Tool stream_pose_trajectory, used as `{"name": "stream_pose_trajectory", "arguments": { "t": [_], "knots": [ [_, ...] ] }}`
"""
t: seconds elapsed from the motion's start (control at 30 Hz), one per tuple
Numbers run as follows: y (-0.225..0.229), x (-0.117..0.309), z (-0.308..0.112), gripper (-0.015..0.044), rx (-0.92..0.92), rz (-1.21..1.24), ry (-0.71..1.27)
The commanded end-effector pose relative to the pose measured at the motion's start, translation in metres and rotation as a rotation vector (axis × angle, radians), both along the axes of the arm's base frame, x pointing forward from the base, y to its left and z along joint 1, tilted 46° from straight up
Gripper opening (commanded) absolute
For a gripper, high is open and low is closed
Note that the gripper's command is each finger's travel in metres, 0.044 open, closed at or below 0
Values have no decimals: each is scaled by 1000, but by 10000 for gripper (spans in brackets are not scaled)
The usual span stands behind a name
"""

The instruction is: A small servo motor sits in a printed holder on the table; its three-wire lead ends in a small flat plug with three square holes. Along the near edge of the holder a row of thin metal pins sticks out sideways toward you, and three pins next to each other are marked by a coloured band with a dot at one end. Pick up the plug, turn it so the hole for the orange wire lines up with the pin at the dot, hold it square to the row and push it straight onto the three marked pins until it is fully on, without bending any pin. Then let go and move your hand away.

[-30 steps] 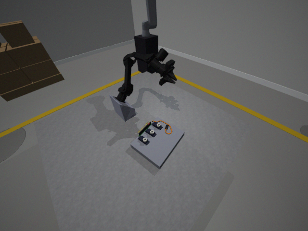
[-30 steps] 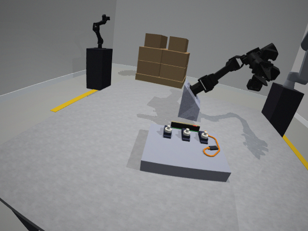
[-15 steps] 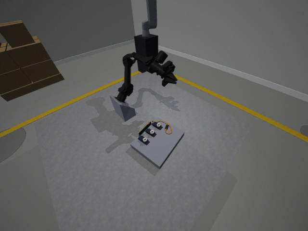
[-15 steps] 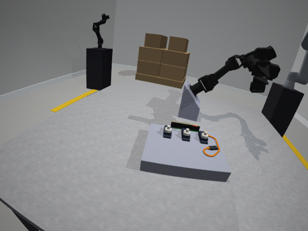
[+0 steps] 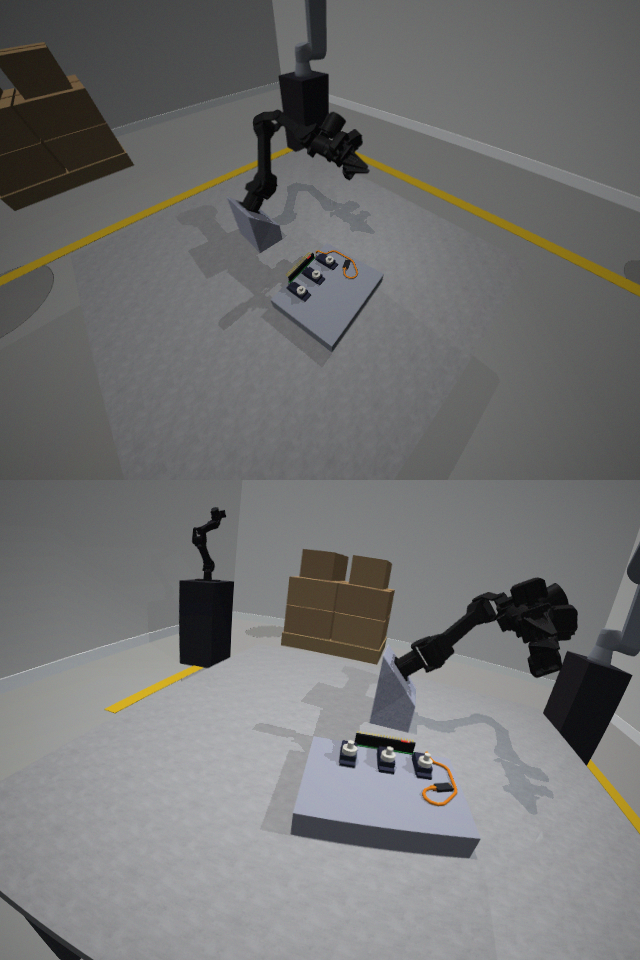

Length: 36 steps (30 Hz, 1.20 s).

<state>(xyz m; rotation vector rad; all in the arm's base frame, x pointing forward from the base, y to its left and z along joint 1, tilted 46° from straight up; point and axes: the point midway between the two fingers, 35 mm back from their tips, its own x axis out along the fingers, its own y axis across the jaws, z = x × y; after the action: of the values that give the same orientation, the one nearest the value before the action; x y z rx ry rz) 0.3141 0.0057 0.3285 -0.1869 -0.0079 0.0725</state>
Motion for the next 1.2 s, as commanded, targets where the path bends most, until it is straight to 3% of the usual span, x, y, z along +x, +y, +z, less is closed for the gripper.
{"name": "stream_pose_trajectory", "arguments": {
  "t": [0.0, 0.23, 1.17],
  "knots": [
    [-2, 0, 0, 115, 77, -31, -22],
    [-4, 6, -5, 115, 144, -55, -21],
    [31, 77, -105, 115, -536, 390, 450]
  ]
}}
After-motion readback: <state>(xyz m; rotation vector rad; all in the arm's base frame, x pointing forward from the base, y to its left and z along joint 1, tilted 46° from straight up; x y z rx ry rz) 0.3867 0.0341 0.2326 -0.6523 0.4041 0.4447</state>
